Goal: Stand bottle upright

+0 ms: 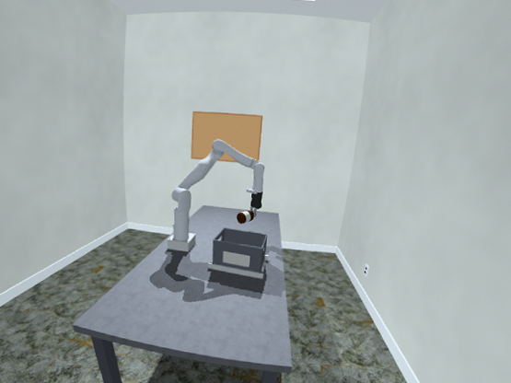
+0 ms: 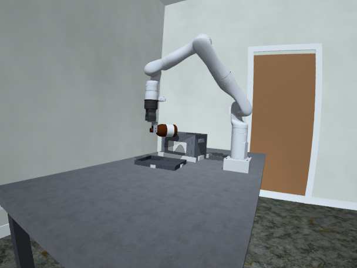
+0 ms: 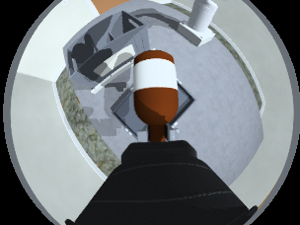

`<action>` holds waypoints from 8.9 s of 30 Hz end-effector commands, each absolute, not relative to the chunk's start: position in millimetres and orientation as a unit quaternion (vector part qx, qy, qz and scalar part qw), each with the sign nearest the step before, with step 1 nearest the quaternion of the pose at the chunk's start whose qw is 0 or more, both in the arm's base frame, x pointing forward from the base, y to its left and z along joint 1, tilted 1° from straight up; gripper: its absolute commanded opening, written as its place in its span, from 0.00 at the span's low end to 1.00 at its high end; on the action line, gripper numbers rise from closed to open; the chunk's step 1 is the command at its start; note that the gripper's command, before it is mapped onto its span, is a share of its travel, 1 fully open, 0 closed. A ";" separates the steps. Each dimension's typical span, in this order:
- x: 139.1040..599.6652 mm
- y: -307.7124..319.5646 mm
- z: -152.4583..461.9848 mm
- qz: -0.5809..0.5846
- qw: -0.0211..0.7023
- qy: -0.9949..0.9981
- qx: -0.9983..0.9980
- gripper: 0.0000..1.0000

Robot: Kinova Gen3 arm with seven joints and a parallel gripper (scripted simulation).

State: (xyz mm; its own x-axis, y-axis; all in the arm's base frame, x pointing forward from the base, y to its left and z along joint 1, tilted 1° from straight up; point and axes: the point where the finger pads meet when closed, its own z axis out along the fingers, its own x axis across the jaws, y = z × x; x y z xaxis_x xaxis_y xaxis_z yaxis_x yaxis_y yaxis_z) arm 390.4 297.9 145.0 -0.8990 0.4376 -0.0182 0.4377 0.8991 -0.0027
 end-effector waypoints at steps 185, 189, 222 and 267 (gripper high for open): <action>390.6 297.9 145.6 0.000 0.009 0.855 0.519 0.00; 390.6 297.9 145.7 0.000 0.009 0.838 0.546 0.00; 390.8 298.1 145.7 0.001 0.009 0.814 0.580 0.00; 390.8 298.1 145.7 0.002 0.009 0.733 0.680 0.00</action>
